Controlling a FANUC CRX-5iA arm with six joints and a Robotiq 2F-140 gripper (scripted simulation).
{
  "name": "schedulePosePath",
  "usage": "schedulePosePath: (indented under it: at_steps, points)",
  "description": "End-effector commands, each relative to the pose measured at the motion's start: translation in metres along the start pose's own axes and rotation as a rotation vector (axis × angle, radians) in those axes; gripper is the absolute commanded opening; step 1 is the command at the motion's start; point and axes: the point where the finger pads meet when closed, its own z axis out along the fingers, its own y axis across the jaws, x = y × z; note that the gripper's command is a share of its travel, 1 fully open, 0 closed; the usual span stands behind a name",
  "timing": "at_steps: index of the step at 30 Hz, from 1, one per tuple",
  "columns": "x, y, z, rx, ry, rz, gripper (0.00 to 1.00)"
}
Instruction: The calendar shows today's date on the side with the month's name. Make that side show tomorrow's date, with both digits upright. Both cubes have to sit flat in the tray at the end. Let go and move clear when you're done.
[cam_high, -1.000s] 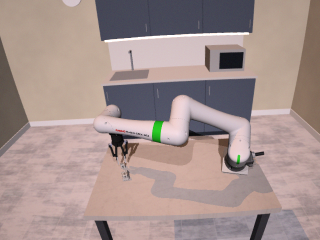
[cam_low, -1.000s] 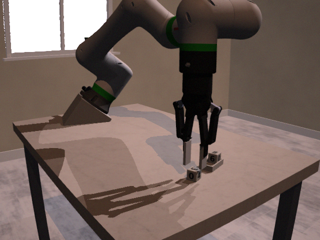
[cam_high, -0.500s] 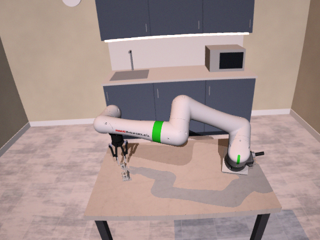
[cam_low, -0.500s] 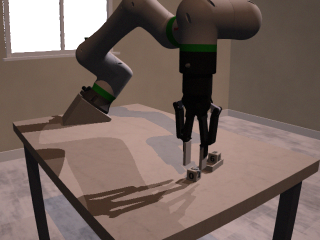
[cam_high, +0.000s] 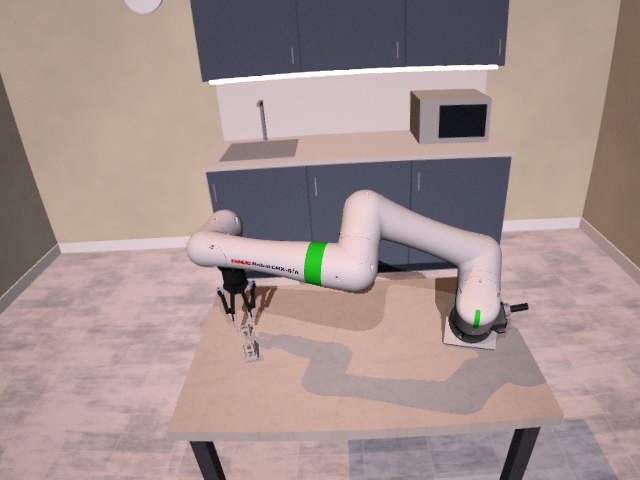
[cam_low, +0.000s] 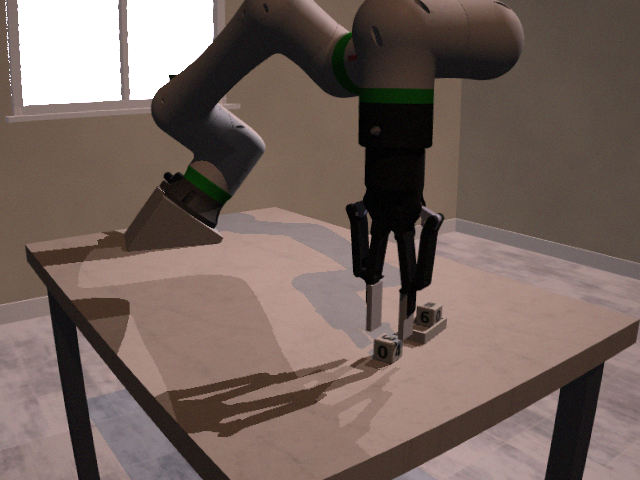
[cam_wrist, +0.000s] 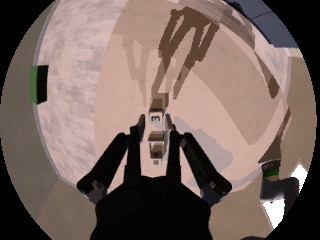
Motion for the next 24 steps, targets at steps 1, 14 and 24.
schedulePosePath:
  at_steps: [1,14,24]
  points:
    - [0.000,0.000,0.000,0.000,0.000,0.000,0.35]
    - [0.000,0.000,0.000,0.000,0.000,0.000,0.35]
    - [0.000,0.000,0.010,0.000,0.000,0.000,0.35]
